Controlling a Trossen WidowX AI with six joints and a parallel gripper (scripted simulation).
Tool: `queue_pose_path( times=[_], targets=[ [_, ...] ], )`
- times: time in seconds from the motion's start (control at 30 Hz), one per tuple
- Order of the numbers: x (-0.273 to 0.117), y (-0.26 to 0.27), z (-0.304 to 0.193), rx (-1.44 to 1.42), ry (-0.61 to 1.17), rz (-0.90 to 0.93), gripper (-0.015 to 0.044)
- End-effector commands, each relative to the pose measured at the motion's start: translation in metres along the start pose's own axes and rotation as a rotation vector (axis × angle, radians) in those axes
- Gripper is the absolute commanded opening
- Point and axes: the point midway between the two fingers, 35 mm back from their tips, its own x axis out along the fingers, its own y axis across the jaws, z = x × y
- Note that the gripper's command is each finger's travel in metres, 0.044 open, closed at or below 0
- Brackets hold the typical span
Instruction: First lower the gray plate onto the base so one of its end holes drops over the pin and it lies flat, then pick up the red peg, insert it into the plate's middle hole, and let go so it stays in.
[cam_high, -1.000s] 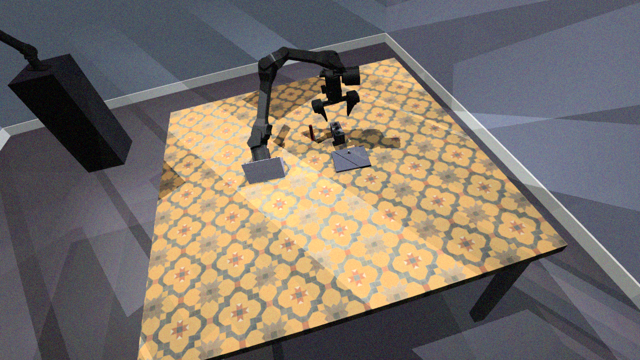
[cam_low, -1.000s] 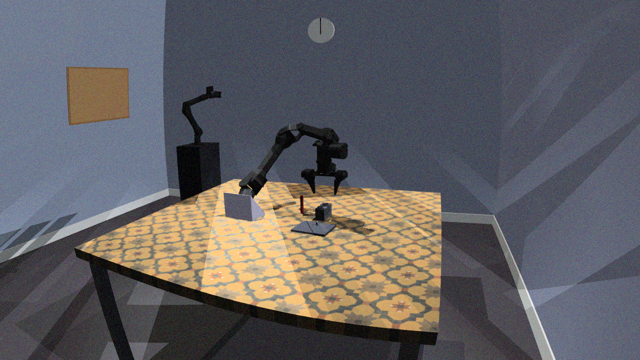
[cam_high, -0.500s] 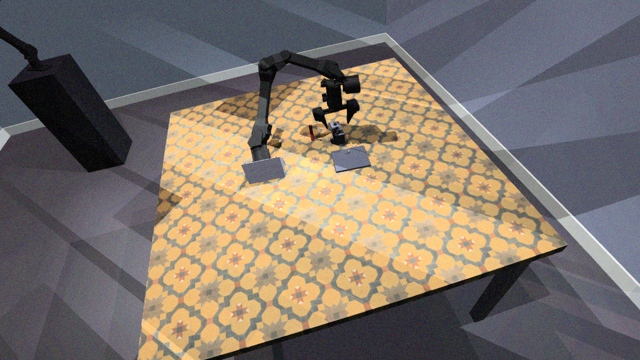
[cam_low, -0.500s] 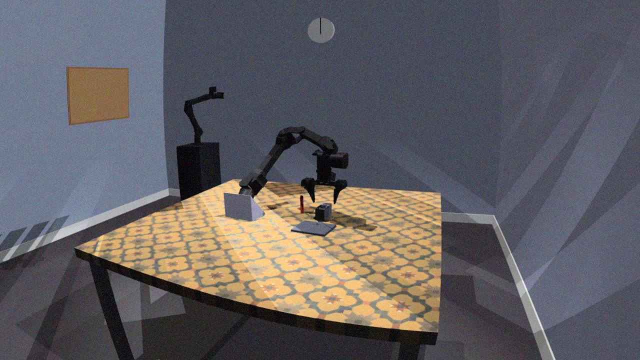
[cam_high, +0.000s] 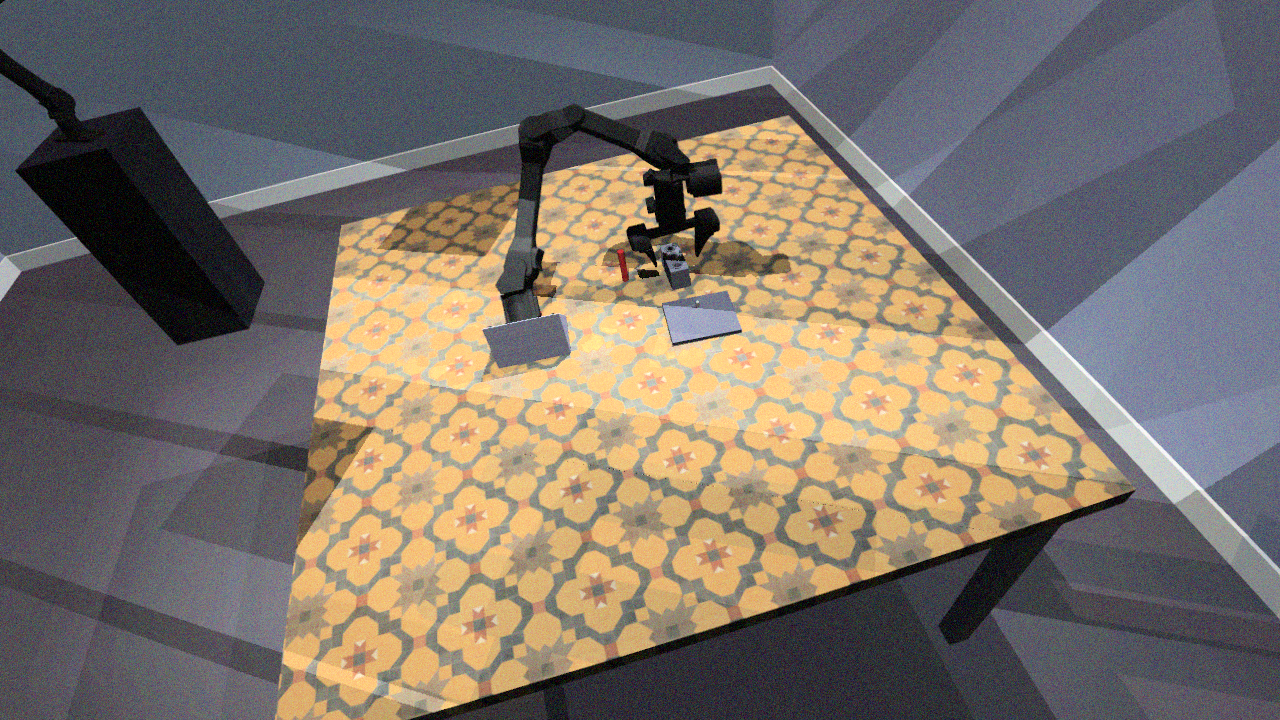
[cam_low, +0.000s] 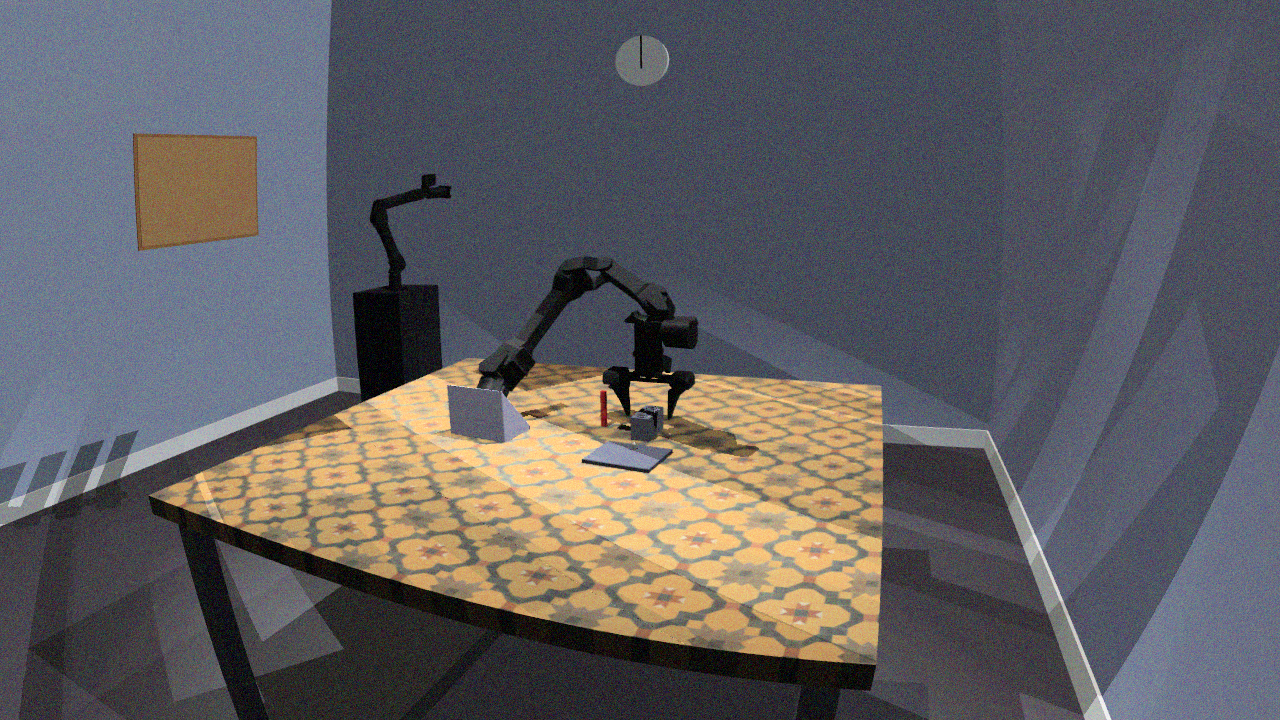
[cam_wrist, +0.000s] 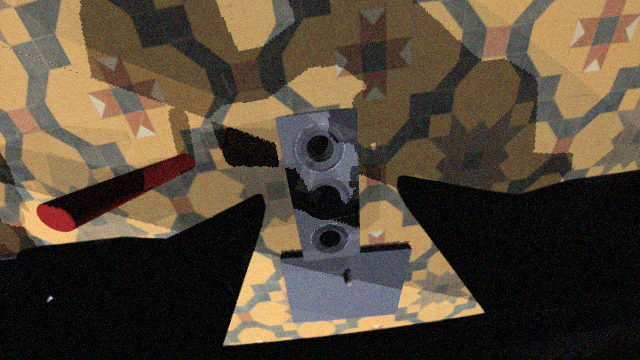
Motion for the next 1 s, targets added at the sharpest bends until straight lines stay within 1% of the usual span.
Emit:
queue_pose_path(
  times=[0.0,0.53,0.97],
  targets=[
    [0.008,0.002,0.000,0.009,-0.005,0.006,0.0440],
    [0.031,0.004,0.001,0.008,-0.008,0.006,0.0440],
    [0.031,0.004,0.001,0.008,-0.008,0.006,0.0099]
  ],
)
